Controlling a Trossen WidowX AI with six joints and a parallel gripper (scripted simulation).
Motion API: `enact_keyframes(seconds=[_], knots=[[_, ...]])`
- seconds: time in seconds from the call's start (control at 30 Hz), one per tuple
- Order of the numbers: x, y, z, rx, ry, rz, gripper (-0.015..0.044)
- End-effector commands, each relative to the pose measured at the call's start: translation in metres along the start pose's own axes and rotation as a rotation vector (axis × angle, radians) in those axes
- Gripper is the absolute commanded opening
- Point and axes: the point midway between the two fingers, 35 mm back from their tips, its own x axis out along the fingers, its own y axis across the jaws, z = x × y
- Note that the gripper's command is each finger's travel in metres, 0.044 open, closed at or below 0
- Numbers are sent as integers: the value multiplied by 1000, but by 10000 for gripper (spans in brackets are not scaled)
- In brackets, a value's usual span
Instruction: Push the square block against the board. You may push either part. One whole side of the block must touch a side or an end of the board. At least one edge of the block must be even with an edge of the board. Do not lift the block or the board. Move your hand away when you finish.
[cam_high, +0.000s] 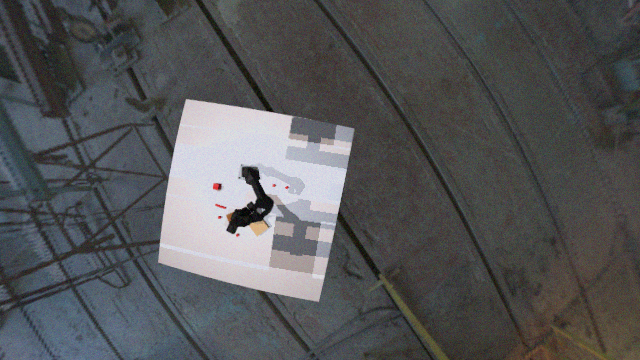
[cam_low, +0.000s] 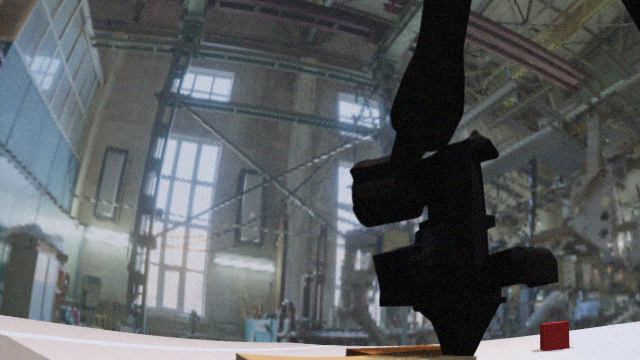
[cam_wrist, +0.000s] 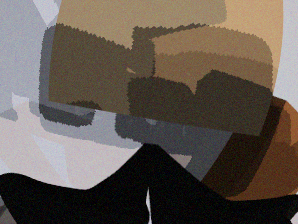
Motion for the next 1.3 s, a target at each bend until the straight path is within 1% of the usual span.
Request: enact_keyframes(seconds=[0.0,1.1,1.27], knots=[[2,0,4,4,-4,1,0],[2,0,57,2,-6,1,0],[2,0,59,2,-6,1,0]])
